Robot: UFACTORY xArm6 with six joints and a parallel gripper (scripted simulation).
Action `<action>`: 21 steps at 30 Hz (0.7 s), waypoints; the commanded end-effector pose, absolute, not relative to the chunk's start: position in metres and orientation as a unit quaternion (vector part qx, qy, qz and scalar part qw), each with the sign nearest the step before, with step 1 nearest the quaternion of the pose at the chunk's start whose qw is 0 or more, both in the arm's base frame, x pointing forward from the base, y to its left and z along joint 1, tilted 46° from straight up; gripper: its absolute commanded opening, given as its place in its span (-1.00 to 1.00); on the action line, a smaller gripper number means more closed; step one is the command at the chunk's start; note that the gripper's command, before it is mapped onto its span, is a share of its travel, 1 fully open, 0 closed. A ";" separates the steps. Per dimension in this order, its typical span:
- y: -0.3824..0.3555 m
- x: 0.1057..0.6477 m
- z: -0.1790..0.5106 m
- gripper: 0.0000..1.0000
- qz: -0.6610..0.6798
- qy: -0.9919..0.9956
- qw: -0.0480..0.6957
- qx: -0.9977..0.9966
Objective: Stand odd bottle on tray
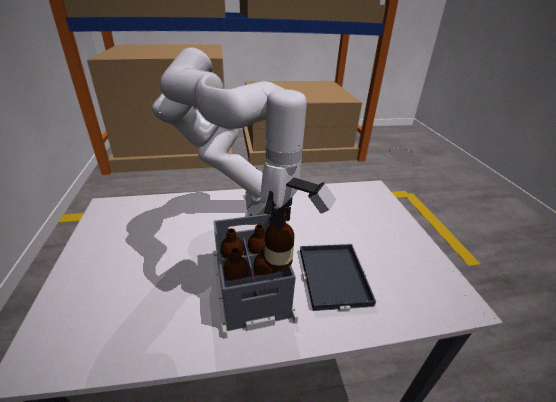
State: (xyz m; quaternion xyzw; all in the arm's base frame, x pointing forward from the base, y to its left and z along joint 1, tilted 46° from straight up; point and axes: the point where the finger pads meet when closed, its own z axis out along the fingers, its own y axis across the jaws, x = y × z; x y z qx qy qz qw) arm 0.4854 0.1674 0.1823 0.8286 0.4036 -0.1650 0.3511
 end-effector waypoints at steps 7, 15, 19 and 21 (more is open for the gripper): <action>0.176 0.482 0.176 -1.00 -0.163 0.404 0.351 0.829; 0.185 0.476 0.167 -1.00 -0.163 0.404 0.351 0.829; 0.190 0.473 0.162 -1.00 -0.163 0.404 0.351 0.829; 0.193 0.471 0.159 -1.00 -0.163 0.404 0.351 0.829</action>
